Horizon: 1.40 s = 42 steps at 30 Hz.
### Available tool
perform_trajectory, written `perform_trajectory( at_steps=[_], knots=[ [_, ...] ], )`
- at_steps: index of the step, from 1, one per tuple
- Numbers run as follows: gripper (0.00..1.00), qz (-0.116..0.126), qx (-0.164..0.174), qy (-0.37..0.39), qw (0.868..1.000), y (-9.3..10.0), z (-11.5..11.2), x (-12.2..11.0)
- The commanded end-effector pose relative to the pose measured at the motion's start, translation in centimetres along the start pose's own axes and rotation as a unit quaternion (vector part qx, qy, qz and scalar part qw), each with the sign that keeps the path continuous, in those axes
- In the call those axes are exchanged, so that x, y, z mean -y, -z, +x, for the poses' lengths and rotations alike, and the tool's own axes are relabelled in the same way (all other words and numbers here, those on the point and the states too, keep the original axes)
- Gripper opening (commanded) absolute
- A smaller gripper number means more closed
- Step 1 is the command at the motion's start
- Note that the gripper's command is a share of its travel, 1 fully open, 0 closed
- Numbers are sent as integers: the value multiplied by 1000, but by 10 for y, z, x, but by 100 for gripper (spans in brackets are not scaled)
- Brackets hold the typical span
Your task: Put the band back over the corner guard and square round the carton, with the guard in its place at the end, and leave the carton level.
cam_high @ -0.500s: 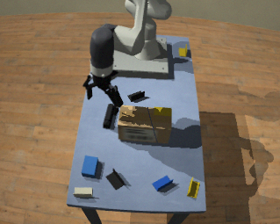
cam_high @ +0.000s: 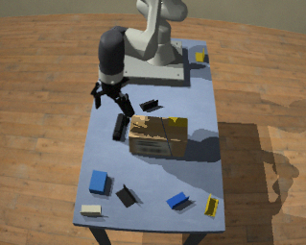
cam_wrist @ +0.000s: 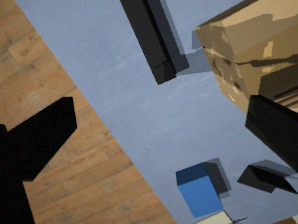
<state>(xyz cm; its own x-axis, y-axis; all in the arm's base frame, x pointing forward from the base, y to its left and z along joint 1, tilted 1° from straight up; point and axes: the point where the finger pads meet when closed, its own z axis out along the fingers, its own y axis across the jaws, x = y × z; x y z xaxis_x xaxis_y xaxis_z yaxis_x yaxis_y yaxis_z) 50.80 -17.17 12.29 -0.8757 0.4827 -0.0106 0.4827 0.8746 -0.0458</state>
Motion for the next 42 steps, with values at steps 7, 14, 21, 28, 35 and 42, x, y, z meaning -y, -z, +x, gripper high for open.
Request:
perform_trajectory(
  at_steps=[7, 14, 21, 28, 35, 42],
  knots=[
    [100, 0, 0, 2, 1000, 1, 1, -2],
    [100, -4, 0, 24, 1000, 7, 8, -19],
    [100, -8, -1, 55, 998, 15, 21, -44],
    [100, -15, -2, 116, 993, 31, 48, -89],
    [100, -20, -3, 170, 985, 44, 76, -124],
    [100, -22, -4, 212, 977, 54, 100, -150]
  ],
)
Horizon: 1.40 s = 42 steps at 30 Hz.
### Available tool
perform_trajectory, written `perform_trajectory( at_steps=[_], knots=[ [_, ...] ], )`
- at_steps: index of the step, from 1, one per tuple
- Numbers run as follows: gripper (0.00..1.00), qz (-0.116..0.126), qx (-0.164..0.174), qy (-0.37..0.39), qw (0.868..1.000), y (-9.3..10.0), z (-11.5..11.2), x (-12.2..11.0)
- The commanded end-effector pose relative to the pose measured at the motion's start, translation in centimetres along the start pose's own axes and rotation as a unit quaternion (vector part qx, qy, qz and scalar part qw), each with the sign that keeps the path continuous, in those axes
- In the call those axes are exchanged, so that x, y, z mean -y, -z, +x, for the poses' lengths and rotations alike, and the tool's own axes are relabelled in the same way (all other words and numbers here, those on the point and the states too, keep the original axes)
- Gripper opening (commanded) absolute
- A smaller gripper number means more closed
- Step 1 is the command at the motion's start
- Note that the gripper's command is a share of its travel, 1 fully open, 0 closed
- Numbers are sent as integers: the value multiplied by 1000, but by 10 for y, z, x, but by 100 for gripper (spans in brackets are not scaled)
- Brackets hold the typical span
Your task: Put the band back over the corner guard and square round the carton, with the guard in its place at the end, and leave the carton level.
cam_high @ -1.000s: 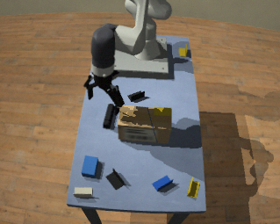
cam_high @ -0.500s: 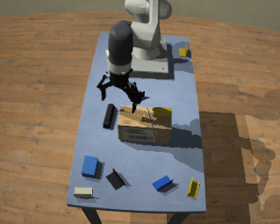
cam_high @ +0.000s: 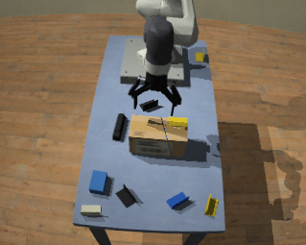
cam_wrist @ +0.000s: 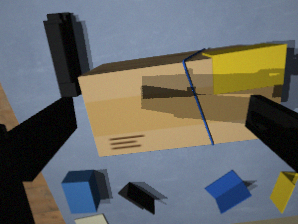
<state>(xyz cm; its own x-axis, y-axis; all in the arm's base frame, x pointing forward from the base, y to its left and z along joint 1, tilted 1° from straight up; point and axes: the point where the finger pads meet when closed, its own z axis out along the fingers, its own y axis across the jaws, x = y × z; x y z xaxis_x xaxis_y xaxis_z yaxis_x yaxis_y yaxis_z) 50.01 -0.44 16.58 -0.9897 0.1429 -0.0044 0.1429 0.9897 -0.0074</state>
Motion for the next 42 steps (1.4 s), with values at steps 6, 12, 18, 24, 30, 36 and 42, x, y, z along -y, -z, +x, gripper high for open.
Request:
perform_trajectory(
  at_steps=[6, 12, 18, 24, 30, 36, 42],
  knots=[
    [100, -4, -6, 57, 998, 7, 17, -31],
    [100, -4, -6, 62, 998, 8, 19, -34],
    [100, -4, -6, 63, 998, 8, 19, -35],
    [100, -4, -6, 63, 998, 8, 19, -35],
    [100, -4, -6, 63, 998, 8, 19, -35],
    [100, -5, -6, 144, 990, -10, 19, -34],
    [18, -5, -6, 197, 980, -22, 19, -33]
  ],
)
